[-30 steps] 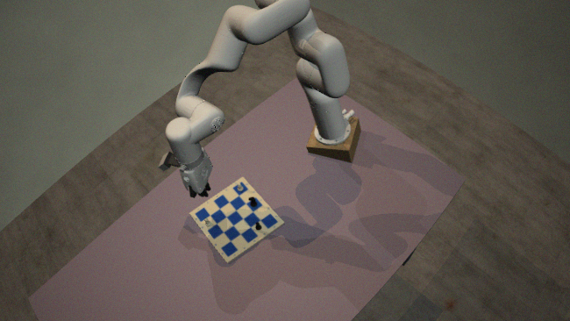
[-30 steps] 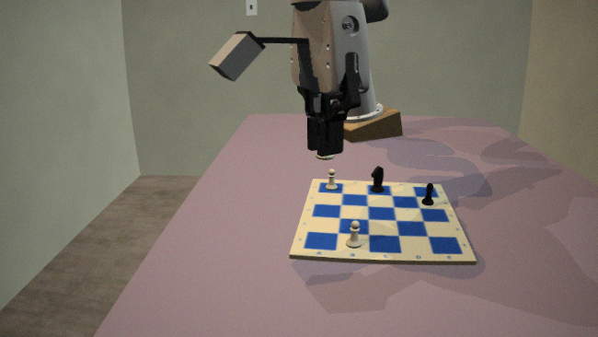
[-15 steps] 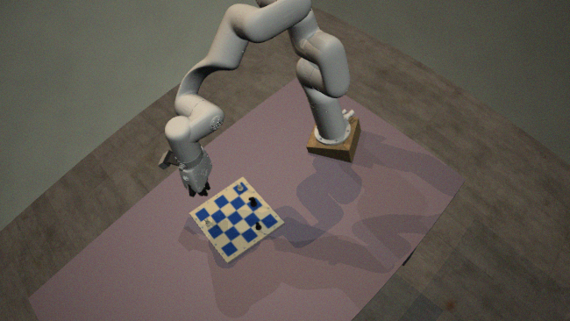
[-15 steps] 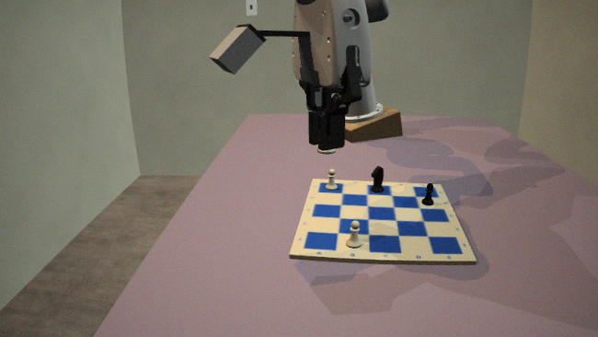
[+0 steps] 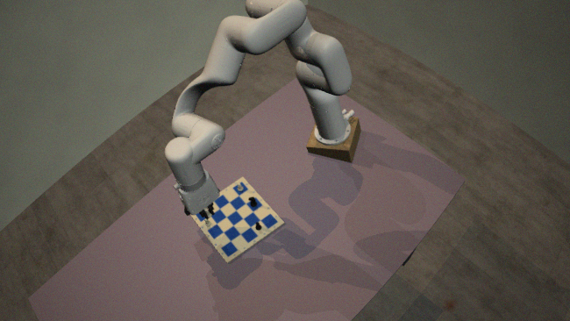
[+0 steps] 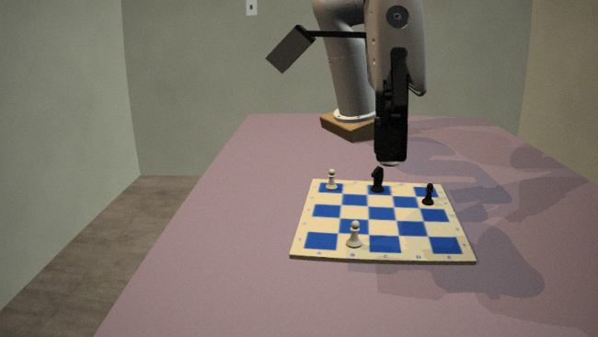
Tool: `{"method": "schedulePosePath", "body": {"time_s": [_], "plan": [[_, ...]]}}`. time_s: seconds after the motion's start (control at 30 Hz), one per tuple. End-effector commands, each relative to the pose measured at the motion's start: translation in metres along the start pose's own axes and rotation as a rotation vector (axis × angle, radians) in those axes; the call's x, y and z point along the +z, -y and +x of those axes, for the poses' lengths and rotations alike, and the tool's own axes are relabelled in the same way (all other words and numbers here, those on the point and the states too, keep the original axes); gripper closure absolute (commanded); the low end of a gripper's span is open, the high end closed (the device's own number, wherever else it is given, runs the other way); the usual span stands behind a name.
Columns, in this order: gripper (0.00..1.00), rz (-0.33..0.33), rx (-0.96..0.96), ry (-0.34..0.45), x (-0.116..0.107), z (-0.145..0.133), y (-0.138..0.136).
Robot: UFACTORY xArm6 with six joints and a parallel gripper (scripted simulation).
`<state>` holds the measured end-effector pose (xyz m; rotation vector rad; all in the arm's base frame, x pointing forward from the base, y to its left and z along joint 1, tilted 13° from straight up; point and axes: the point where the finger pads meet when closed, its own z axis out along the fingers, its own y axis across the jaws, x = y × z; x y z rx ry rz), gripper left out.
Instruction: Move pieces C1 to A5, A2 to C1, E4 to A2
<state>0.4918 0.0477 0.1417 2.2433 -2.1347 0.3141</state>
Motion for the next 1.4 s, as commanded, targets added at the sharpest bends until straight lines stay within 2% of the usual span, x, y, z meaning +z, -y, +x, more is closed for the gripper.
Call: {"method": "schedulePosePath", "body": {"time_s": [0.0, 0.43, 0.6, 1.37], "plan": [[1.0, -0.002, 0.052, -0.035, -0.001, -0.003, 0.005], [1.0, -0.002, 0.052, -0.035, -0.001, -0.003, 0.005], [1.0, -0.002, 0.052, -0.036, 0.006, -0.003, 0.005], [1.0, -0.002, 0.052, -0.036, 0.09, -0.001, 0.005]]}}
